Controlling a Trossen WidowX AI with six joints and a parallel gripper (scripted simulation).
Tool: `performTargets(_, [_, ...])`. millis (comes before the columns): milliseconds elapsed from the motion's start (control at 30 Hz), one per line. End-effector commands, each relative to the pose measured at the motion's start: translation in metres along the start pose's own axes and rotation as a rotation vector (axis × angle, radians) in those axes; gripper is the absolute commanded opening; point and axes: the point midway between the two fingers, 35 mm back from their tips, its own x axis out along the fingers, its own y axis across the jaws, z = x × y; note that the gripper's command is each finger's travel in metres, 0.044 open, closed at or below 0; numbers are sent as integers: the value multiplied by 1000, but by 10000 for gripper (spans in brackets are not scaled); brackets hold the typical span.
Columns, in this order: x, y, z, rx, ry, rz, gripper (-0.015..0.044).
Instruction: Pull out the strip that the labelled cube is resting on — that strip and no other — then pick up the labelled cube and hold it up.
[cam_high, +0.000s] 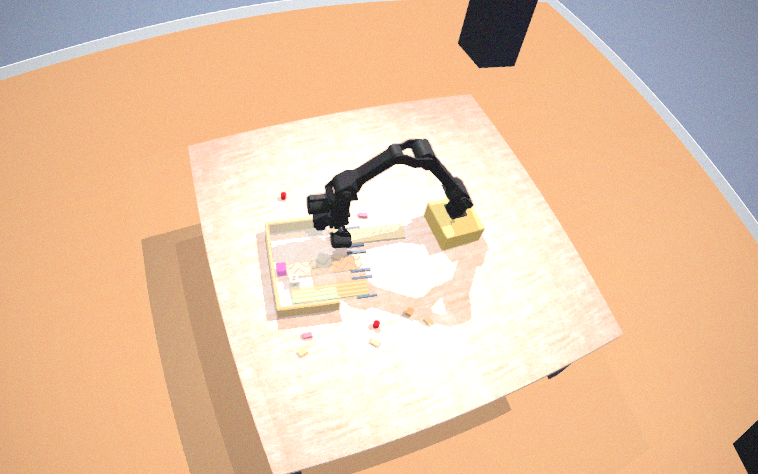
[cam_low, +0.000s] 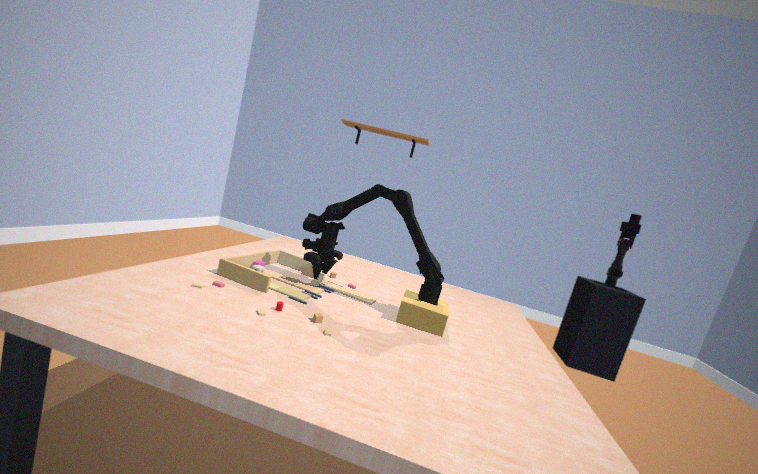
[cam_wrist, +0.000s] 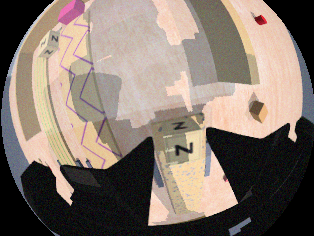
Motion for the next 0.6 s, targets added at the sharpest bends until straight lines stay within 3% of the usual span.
performTargets(0, [8,0,-3,-5,11,2,250])
performTargets(167, [8,0,-3,-5,11,2,250])
performTargets(300, [5,0,-2,0,6,-1,145])
performTargets(567, [5,0,-2,0,6,-1,72])
